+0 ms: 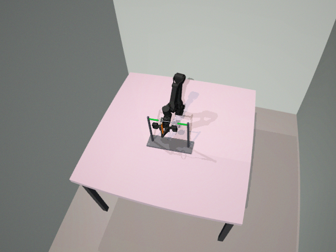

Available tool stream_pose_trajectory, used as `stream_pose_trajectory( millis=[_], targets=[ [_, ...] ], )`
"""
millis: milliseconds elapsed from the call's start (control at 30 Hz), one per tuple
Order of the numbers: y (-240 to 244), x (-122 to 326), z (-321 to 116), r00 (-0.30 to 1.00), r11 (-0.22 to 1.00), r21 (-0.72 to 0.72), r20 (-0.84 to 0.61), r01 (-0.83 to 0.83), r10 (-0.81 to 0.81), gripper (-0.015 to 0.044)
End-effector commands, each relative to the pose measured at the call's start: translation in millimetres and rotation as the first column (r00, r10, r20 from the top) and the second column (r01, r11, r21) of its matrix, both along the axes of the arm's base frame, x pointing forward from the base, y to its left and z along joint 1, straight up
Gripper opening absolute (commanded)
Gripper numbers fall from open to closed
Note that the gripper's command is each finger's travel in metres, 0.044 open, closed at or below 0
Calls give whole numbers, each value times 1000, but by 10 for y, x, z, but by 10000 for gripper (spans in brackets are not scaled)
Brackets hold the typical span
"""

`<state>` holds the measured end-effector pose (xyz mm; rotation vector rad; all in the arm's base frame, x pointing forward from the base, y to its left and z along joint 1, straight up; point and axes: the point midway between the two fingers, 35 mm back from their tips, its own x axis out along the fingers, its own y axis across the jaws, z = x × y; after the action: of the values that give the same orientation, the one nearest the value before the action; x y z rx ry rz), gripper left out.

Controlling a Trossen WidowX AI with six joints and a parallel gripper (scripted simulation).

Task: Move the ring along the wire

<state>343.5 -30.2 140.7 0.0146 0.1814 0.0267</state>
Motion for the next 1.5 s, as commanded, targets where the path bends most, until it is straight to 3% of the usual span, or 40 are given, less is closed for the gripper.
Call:
stream_pose_trajectory(
  millis=[0, 767, 1067, 1467],
  targets=[
    [34, -35, 20, 1000, 1000, 11, -21, 6, -6, -150],
    [505, -523, 168, 918, 982, 171, -396, 79, -5, -150],
    [628, -530, 212, 913, 978, 189, -407, 89, -4, -150],
    [562, -525, 215, 918, 997, 71, -397, 28, 3, -150]
  ],
)
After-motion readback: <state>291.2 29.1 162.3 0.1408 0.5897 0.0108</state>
